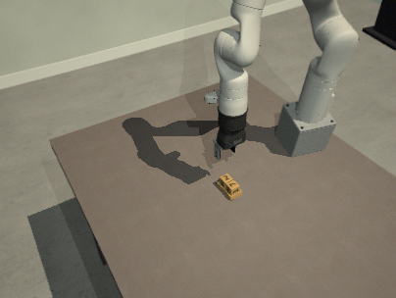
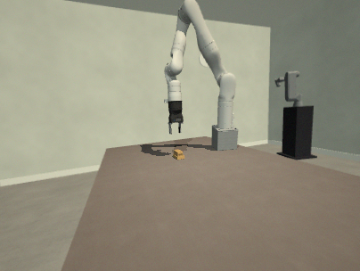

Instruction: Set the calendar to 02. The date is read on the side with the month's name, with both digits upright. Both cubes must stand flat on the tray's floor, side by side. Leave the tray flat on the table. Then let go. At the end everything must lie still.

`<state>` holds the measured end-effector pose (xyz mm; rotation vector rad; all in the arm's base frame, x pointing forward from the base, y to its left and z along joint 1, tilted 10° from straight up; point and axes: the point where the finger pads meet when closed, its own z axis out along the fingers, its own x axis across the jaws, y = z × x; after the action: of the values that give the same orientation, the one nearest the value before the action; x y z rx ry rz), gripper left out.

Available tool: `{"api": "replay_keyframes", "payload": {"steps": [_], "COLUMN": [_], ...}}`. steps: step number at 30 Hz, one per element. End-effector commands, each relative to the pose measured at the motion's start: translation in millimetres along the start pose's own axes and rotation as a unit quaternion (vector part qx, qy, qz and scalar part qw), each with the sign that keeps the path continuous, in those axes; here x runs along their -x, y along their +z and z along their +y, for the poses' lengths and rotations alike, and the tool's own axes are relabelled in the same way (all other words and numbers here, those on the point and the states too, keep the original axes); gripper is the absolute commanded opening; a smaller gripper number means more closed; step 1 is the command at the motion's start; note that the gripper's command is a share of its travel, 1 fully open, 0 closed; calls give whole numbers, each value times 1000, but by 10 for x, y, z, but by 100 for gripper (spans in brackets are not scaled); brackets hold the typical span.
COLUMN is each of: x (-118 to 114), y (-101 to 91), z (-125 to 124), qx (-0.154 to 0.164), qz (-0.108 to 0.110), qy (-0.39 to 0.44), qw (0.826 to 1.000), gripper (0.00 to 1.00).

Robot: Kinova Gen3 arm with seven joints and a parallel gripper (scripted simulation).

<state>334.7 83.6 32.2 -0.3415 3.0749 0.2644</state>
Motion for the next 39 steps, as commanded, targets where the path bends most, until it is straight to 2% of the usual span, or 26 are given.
{"api": "replay_keyframes", "payload": {"steps": [1, 3, 5, 6, 7, 39], "x": [-32, -39, -47, -48, -46, -55], "y": [112, 297, 390, 395, 396, 390], "z": [19, 14, 15, 18, 47, 19], "qx": [0, 0, 0, 0, 2, 1], "qz": [4, 4, 5, 5, 5, 7], "qy": [0, 0, 0, -1, -3, 0], "qw": [1000, 1000, 1000, 1000, 1000, 1000], "gripper": [100, 100, 100, 100, 90, 90]}}
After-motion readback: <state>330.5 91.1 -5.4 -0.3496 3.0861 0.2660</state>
